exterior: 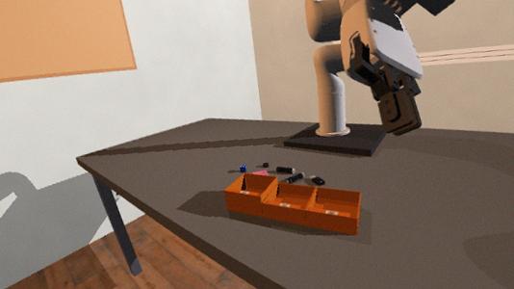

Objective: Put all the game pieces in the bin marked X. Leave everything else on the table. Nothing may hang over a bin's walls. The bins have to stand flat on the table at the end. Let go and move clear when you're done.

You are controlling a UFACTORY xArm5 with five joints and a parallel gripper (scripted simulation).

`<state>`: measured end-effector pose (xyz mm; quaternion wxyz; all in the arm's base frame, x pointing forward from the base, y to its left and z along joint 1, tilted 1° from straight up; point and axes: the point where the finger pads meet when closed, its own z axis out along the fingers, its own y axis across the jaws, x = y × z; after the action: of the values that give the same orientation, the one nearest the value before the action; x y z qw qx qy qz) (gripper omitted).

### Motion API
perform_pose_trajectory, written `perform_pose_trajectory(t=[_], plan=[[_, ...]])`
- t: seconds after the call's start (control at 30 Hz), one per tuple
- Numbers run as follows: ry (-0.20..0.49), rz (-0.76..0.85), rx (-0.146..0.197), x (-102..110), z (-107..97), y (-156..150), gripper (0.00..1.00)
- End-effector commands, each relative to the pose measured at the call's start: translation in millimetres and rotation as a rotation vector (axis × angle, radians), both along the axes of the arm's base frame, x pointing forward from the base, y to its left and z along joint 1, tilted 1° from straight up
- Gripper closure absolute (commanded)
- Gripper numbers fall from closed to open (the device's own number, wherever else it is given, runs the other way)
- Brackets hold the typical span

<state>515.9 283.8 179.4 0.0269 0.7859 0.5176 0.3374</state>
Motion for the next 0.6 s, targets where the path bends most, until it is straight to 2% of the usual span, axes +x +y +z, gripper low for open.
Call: perform_pose_trajectory(t=[0.0, 0.07, 0.2, 0.27, 0.4, 0.47, 0.57], plan=[[0.040, -0.056, 0.002, 5, 5, -18, 0.91], [0.097, -0.132, 0.005, 6, 7, -35, 0.91], [0.097, -0.132, 0.005, 6, 7, -41, 0.91], [0.154, -0.209, 0.009, 6, 9, -58, 0.91], [0.154, -0.209, 0.009, 5, 10, -64, 0.91], [0.210, -0.286, 0.014, 4, 13, -80, 0.91], [0.210, -0.286, 0.014, 3, 14, -87, 0.91]])
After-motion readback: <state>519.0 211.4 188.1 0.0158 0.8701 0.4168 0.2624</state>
